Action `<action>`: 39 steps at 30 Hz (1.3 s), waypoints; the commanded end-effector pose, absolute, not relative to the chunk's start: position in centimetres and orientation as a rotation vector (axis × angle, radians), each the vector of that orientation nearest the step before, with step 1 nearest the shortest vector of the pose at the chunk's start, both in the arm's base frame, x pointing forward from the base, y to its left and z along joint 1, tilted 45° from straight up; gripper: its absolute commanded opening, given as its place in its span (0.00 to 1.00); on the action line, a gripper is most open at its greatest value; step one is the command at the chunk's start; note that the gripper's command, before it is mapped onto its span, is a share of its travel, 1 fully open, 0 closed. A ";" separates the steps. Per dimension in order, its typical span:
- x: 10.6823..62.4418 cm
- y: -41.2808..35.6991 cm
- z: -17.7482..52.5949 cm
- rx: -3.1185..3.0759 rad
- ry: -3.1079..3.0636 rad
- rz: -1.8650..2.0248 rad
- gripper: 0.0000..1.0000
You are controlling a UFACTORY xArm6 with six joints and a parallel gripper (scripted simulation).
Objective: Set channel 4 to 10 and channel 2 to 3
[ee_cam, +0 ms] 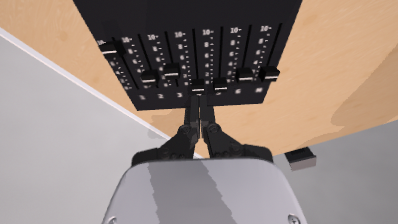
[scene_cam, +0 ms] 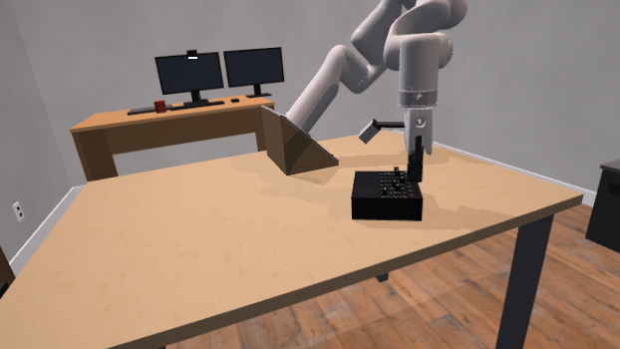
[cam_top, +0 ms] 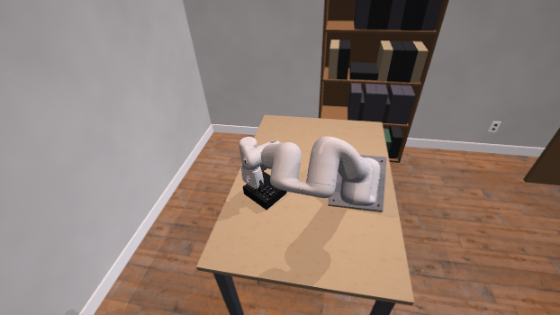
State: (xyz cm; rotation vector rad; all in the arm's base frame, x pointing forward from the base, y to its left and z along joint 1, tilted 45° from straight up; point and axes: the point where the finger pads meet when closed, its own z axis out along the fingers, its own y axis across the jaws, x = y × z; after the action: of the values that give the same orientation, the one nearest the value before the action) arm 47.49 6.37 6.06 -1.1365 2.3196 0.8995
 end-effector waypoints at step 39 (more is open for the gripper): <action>46.9 5.7 5.5 -1.135 2.319 0.896 0.00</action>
State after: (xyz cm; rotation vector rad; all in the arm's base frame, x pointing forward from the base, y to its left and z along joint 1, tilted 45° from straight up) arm 46.91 5.84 5.47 -1.1365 2.3194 0.8996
